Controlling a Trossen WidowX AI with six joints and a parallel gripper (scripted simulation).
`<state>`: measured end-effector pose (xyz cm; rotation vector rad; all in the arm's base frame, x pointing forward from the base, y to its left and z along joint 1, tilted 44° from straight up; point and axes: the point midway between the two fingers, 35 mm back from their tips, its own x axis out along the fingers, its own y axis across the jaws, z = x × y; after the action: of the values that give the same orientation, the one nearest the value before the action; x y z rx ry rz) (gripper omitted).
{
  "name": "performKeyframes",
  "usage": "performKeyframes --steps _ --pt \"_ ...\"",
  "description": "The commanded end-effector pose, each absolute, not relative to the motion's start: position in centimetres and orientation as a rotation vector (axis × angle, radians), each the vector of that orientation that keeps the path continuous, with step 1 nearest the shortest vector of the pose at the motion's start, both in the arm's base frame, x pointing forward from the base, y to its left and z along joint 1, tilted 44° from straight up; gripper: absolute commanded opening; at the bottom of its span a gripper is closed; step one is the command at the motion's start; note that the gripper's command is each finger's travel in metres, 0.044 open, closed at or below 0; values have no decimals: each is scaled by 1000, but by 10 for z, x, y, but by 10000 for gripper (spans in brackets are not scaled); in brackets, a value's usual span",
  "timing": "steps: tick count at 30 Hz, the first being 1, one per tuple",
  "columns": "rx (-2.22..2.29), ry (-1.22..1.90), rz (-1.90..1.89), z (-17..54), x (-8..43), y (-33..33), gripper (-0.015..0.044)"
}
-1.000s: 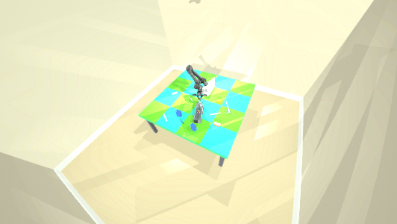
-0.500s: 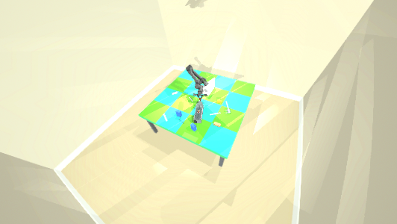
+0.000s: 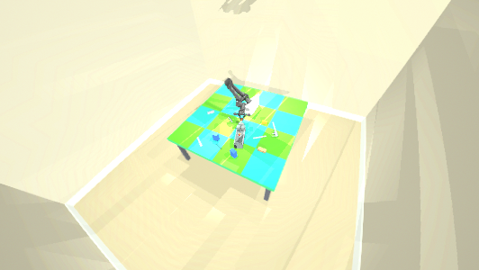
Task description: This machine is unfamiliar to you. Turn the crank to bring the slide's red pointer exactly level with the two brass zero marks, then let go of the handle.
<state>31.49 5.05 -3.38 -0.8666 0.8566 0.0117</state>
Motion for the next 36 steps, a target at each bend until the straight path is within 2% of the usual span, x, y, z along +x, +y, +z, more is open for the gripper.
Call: performKeyframes --steps 1,36 --pt "-866 862 42 -40 311 57 0" --pt "-866 862 42 -51 308 60 0"
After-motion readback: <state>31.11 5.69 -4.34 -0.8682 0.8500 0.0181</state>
